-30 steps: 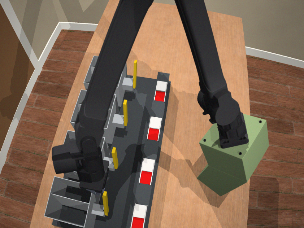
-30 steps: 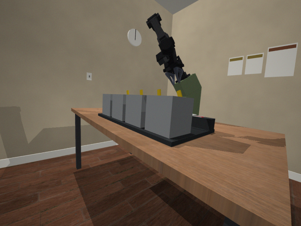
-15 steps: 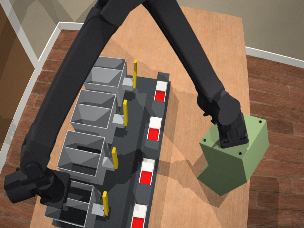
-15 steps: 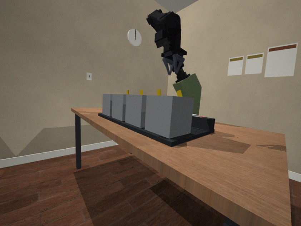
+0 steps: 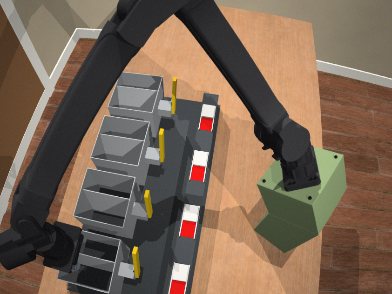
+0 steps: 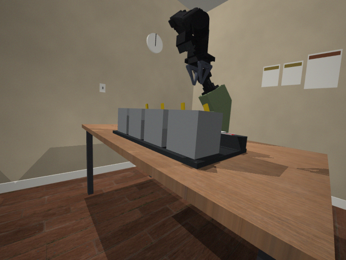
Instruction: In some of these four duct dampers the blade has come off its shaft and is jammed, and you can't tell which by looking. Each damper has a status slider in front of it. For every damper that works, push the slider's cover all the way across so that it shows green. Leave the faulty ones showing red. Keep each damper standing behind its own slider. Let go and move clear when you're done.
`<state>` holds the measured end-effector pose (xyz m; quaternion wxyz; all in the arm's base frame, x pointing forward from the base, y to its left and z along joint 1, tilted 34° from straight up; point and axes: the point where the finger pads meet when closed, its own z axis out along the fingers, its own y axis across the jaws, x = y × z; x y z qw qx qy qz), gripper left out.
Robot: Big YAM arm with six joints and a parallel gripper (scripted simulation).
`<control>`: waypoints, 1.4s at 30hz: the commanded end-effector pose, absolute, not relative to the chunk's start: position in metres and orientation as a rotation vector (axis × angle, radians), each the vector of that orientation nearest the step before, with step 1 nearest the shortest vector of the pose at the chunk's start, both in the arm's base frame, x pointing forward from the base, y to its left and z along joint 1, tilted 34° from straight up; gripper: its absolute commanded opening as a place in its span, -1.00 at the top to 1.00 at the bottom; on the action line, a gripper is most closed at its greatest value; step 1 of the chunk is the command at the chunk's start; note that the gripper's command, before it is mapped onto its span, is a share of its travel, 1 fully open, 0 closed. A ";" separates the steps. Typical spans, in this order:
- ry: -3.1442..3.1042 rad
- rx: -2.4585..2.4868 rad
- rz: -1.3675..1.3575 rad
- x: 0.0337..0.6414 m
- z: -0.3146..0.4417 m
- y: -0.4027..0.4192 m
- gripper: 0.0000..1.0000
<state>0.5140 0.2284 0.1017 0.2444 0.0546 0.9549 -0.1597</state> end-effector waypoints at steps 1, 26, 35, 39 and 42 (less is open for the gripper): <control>2.599 0.165 -0.431 0.526 0.108 0.234 0.28; 2.599 0.165 -0.431 0.526 0.108 0.234 0.28; 2.599 0.165 -0.431 0.526 0.108 0.234 0.28; 2.599 0.165 -0.431 0.526 0.108 0.234 0.28; 2.599 0.165 -0.431 0.526 0.108 0.234 1.00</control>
